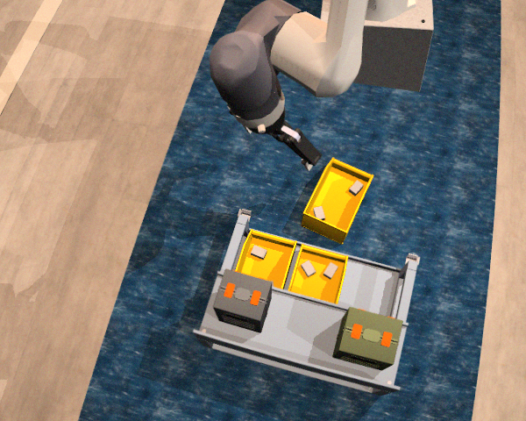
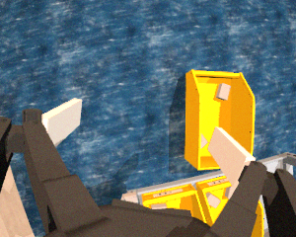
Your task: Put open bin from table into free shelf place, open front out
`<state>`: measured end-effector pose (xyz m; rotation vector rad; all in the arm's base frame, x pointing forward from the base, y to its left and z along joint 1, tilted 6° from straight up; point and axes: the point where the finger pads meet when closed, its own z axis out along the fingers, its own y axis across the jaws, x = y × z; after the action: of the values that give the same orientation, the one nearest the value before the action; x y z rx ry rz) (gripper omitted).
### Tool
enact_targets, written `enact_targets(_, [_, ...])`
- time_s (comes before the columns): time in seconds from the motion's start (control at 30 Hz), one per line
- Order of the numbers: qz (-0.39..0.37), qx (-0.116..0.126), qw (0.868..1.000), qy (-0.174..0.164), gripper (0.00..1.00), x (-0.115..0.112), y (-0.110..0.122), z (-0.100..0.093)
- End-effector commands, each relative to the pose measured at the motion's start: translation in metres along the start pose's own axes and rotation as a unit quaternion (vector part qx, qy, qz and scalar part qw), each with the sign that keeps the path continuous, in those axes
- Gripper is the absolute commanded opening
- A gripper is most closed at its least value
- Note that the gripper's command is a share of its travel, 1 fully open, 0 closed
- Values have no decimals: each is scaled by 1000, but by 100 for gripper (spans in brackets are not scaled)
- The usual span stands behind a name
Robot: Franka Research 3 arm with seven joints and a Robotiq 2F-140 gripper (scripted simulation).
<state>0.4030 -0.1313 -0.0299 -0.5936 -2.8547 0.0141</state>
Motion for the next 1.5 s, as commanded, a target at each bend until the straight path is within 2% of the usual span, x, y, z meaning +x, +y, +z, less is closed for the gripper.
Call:
enact_targets(0.0, [1, 6, 1000, -10, 100, -1, 3, -1])
enact_targets(1.47, [-20, 24, 999, -44, 100, 2, 22, -2])
